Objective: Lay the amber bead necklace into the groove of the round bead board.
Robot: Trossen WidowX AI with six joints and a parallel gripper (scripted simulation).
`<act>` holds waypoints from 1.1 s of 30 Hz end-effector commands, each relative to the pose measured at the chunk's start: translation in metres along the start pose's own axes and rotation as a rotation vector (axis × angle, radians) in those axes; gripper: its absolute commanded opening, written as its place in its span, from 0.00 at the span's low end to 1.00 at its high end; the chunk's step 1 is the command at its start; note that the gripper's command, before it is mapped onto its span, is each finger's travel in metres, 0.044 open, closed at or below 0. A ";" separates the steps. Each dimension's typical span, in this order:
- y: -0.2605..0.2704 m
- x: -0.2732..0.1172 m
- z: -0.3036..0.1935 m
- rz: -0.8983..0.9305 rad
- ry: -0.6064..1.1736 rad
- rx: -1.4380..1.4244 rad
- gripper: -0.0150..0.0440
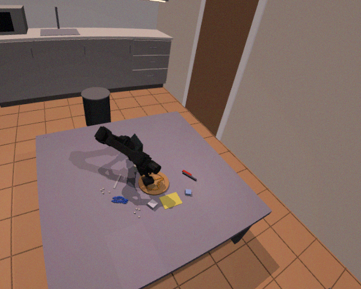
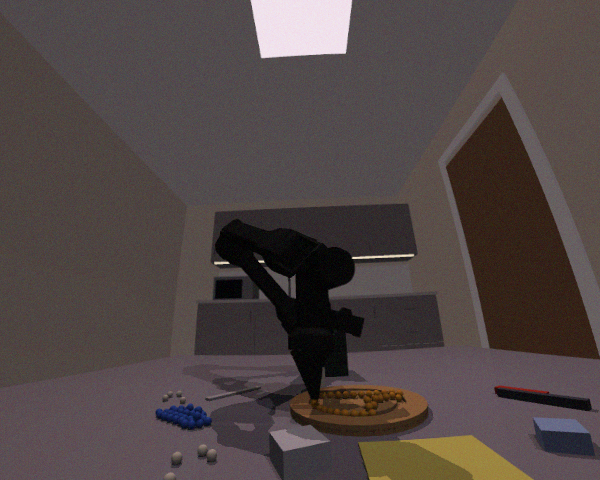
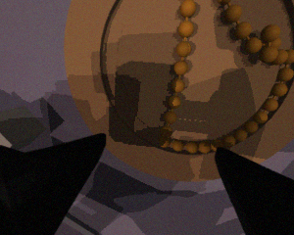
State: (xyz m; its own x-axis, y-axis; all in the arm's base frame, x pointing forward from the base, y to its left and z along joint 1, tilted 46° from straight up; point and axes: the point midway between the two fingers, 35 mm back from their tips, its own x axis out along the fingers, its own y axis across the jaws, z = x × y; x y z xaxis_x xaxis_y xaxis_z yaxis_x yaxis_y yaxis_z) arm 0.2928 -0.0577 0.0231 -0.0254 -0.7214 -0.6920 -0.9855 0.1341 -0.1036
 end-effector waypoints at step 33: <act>-0.004 -0.021 0.011 -0.001 -0.001 0.057 0.46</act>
State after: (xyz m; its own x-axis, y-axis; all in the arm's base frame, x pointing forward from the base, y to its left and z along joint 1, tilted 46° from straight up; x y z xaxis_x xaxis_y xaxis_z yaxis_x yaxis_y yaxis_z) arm 0.2992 -0.0311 0.0359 -0.0186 -0.7217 -0.6919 -0.9764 0.1621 -0.1428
